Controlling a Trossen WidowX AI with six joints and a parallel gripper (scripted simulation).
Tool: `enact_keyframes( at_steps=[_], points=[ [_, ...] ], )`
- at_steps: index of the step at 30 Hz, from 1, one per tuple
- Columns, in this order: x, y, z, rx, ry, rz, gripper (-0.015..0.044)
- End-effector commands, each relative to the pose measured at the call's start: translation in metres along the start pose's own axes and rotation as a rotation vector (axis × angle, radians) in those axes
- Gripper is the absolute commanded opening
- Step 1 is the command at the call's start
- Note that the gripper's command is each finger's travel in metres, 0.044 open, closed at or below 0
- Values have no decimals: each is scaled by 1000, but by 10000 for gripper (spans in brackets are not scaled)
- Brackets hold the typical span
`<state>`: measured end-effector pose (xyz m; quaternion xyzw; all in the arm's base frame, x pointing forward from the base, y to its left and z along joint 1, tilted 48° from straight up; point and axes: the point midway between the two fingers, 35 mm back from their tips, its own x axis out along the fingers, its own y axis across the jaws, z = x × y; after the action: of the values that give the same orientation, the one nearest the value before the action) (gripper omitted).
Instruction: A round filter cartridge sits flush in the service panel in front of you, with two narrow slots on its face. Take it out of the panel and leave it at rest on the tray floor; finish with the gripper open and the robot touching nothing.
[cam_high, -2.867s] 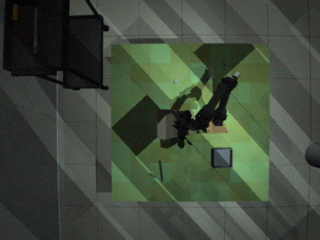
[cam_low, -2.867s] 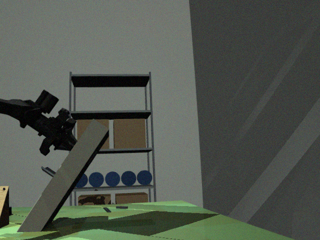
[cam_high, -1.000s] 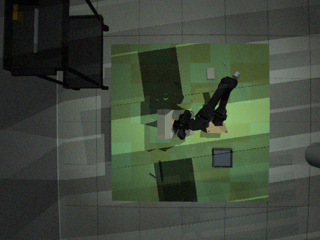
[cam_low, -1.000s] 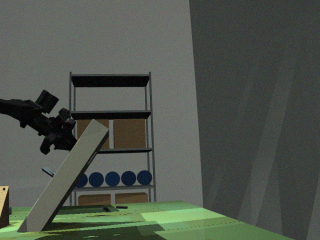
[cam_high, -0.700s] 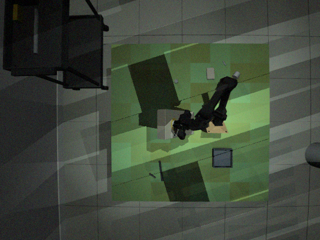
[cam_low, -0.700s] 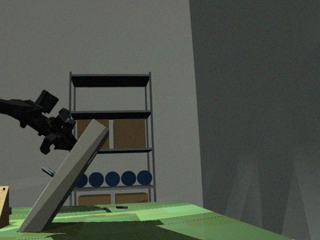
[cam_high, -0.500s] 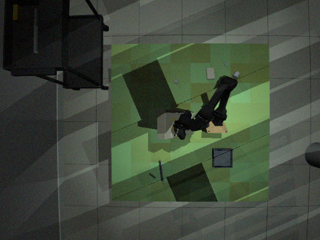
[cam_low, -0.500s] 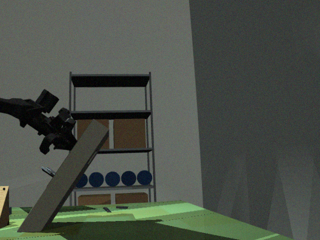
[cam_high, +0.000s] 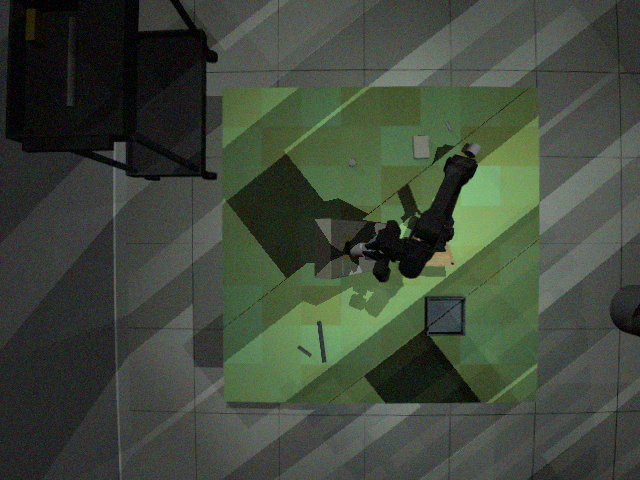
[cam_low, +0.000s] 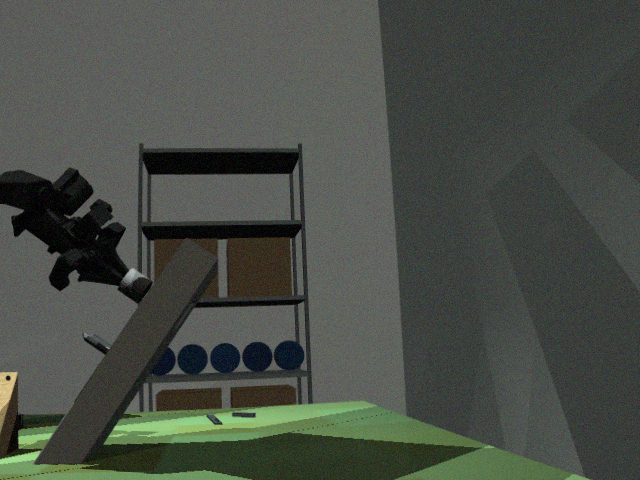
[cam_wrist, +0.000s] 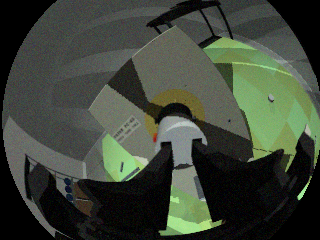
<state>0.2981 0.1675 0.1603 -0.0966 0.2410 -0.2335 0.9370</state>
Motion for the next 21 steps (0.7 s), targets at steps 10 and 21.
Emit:
enact_keyframes(
  at_steps=[10, 21],
  points=[
    [-11, -8, -6, 16, -12, 4, 0],
    [-6, -28, -35, 16, -12, 4, 0]
  ],
)
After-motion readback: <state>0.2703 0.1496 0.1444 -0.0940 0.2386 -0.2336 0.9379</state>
